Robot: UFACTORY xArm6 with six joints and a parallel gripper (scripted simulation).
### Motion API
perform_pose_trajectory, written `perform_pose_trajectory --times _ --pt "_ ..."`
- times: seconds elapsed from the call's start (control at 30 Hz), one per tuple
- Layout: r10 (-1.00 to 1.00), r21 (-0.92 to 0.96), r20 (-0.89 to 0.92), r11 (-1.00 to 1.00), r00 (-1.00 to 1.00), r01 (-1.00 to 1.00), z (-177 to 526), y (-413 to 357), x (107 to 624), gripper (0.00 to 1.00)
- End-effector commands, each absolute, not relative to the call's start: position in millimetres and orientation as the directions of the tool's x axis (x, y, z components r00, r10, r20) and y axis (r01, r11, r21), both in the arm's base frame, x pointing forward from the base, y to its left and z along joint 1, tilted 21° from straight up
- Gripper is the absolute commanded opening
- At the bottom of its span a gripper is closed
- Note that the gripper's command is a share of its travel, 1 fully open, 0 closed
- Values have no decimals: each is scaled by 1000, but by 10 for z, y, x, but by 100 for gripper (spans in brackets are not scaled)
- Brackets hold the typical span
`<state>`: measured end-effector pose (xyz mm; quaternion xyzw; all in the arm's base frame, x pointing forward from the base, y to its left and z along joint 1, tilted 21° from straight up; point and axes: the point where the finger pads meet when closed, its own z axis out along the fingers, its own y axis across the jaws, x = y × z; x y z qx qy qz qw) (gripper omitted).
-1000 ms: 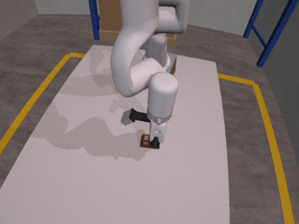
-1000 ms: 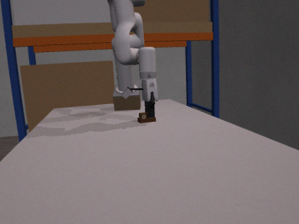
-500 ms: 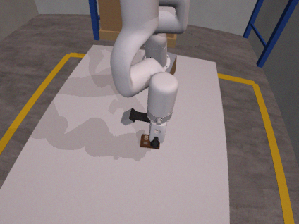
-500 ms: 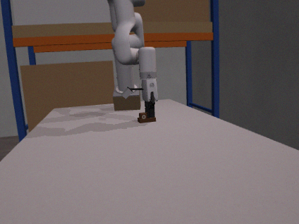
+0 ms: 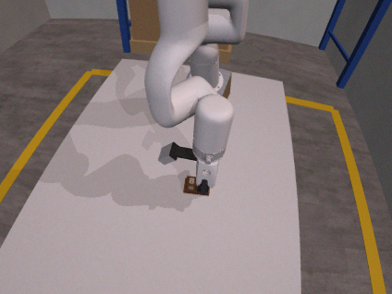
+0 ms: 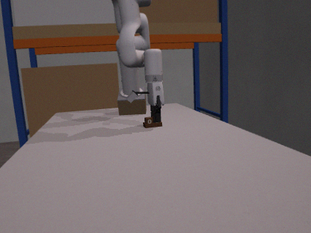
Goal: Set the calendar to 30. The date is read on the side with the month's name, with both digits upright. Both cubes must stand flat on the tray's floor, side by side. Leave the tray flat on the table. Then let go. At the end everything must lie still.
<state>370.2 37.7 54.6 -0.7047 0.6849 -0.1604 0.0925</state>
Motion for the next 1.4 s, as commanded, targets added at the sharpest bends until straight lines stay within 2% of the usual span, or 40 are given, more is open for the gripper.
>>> perform_pose_trajectory --times 0.0,1.17,1.2,1.27,1.3,1.37 --pt "-995 -353 99 -45 10 -935 554 379 3710 27" --pt "-995 -353 99 -45 10 -935 554 379 3710 27" --pt "-995 -353 99 -45 10 -935 554 379 3710 31" --pt "-995 -353 99 -45 10 -935 554 379 3710 31" --pt "-995 -353 99 -45 10 -935 554 379 3710 35" --pt "-995 -353 99 -45 10 -935 554 379 3710 35"
